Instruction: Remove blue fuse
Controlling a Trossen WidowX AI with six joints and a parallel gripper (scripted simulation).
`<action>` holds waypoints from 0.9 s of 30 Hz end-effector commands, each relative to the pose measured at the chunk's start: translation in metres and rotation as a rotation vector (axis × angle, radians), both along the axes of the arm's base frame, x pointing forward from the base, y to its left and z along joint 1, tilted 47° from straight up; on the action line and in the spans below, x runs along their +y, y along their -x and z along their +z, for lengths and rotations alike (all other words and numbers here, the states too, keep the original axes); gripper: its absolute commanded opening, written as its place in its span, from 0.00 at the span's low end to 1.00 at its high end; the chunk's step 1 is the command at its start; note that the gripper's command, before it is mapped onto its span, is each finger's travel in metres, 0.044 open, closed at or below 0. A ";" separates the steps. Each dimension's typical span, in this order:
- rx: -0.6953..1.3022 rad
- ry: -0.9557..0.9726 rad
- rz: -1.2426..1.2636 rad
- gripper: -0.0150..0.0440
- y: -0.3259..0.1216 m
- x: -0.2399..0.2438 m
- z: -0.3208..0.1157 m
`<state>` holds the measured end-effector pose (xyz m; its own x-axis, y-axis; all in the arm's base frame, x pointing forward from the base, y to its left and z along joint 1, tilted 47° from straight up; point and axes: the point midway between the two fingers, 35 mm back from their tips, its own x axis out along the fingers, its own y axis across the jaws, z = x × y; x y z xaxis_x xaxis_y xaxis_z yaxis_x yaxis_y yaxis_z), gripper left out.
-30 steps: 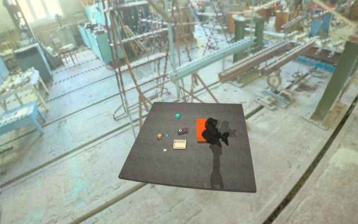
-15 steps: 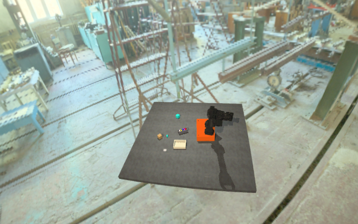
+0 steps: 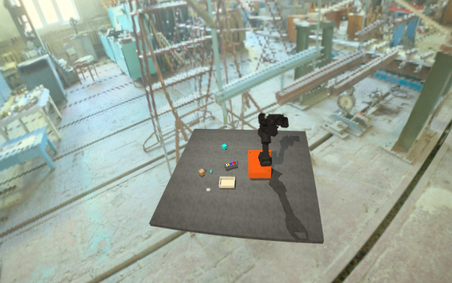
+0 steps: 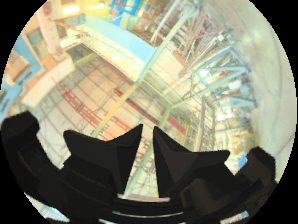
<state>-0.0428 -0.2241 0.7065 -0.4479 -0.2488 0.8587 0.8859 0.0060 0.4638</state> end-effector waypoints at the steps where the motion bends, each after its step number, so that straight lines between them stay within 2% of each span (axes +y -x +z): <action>1: 0.035 -0.066 0.038 0.37 -0.016 -0.022 -0.008; 14: 0.232 -0.378 0.319 0.37 -0.116 -0.130 -0.070; 27: 0.434 -0.732 0.670 0.37 -0.248 -0.198 -0.185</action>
